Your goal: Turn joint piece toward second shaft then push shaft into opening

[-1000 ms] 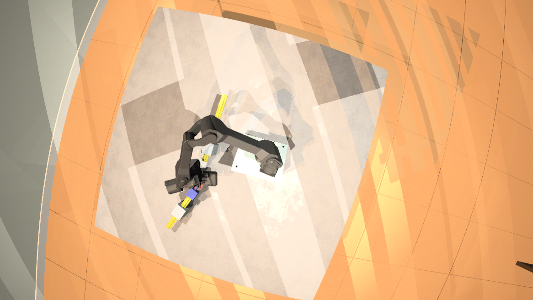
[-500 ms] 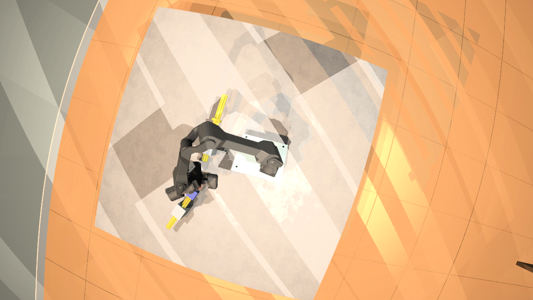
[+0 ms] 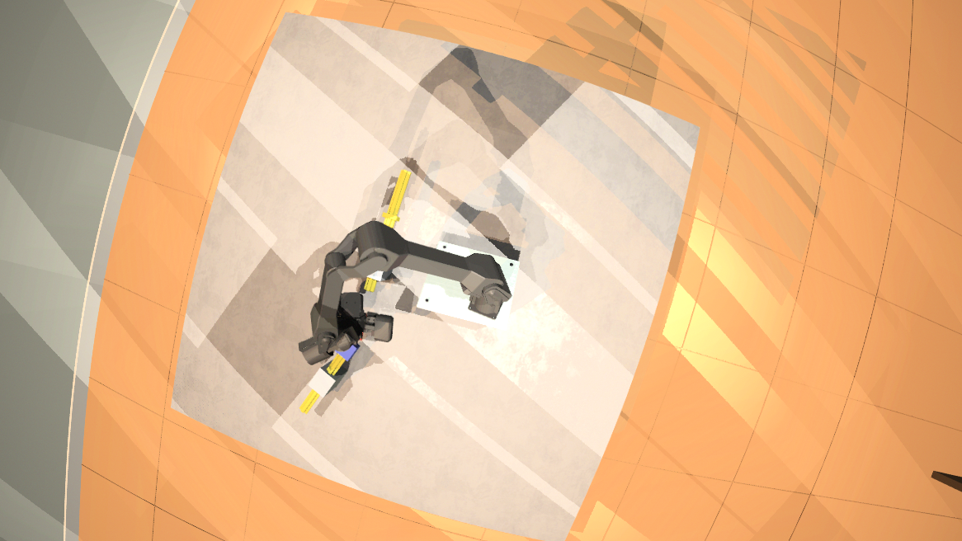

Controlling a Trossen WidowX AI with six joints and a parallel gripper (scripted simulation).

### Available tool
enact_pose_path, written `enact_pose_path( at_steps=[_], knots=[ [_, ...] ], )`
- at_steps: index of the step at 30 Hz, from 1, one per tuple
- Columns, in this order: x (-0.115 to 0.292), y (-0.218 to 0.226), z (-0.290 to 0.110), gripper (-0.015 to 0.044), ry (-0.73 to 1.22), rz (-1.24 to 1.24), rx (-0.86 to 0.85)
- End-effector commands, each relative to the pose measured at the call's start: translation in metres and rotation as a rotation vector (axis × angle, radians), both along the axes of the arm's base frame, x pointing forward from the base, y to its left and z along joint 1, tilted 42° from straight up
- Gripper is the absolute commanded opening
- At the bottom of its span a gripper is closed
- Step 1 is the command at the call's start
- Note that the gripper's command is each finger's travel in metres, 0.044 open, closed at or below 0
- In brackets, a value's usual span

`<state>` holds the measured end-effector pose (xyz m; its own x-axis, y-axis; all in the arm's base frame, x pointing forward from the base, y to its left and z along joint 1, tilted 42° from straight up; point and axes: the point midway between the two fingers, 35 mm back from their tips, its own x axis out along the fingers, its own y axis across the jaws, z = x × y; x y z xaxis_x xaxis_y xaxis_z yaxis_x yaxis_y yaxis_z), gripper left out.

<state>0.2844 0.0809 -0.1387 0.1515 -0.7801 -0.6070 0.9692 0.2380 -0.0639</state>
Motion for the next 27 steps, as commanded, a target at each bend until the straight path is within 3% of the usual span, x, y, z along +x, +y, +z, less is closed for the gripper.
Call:
enact_pose_path(
  at_steps=[1,14,19,22,27],
  knots=[
    [-0.0002,0.0,0.0002,0.0,-0.003,-0.002,-0.004],
    [0.0,0.0,0.0001,0.0,-0.001,-0.001,-0.001],
    [0.0,0.0,0.0001,0.0131,-0.001,-0.001,-0.001],
    [0.0,0.0,0.0001,0.0147,-0.001,-0.001,-0.001],
    [0.0,0.0,0.0001,0.0278,-0.001,-0.001,-0.001]
  ],
)
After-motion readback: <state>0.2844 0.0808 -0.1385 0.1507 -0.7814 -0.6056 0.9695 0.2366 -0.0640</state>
